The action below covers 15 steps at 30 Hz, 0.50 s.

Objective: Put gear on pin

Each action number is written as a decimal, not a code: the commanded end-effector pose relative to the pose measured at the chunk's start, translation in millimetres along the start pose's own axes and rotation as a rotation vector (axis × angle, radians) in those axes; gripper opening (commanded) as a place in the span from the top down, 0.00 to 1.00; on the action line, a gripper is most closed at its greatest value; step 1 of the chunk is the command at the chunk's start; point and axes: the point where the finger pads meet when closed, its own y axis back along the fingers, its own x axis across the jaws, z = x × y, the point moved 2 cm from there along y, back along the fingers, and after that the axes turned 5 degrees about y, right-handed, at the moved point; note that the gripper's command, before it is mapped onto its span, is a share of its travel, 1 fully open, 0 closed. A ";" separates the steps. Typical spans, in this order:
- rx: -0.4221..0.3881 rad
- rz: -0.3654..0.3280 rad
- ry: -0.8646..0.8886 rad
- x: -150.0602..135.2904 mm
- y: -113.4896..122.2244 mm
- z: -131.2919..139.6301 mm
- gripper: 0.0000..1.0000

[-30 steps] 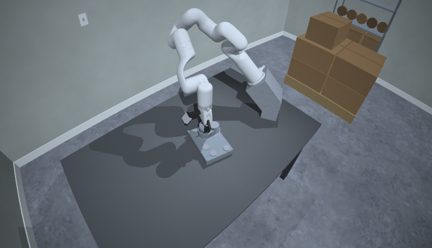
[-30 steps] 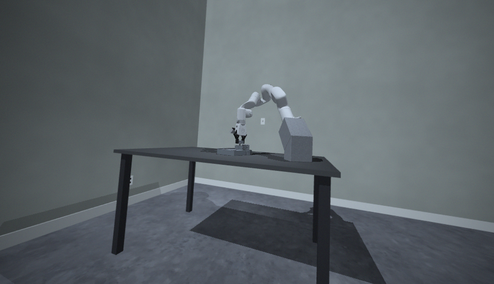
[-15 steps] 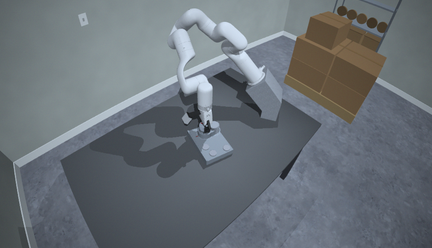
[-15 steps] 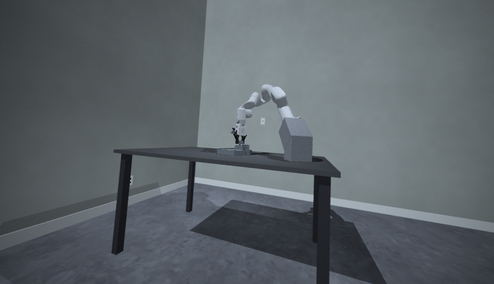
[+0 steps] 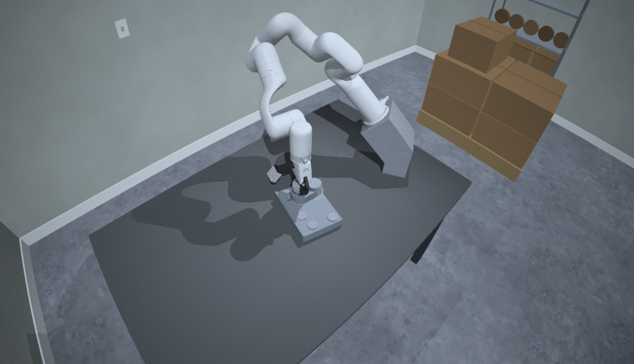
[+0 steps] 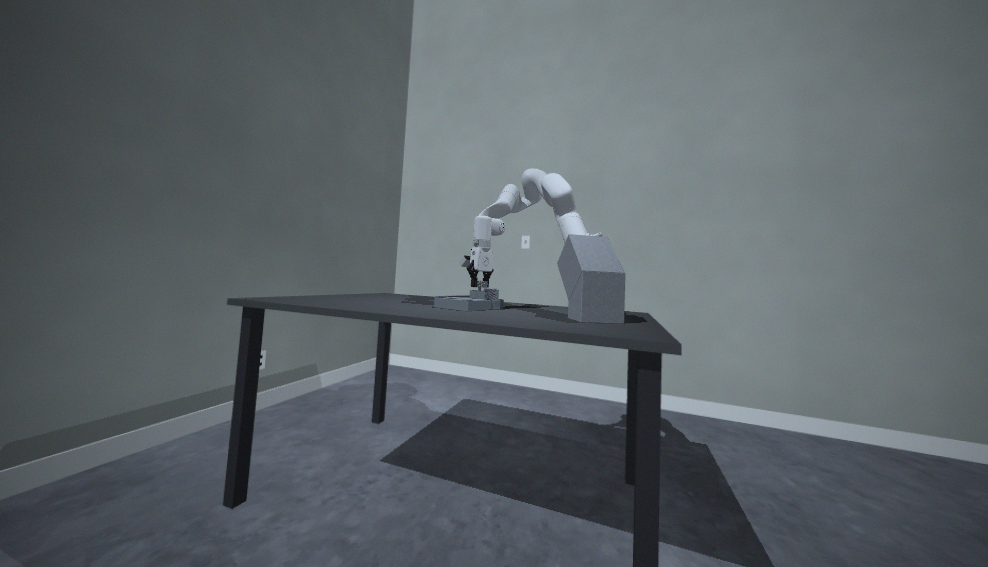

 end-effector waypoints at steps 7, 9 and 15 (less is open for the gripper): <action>0.003 -0.003 0.001 -1.2 1.3 -0.9 0.00; 0.003 -0.003 0.001 -1.2 1.3 -0.9 0.00; 0.003 -0.003 0.001 -1.2 1.3 -0.9 0.00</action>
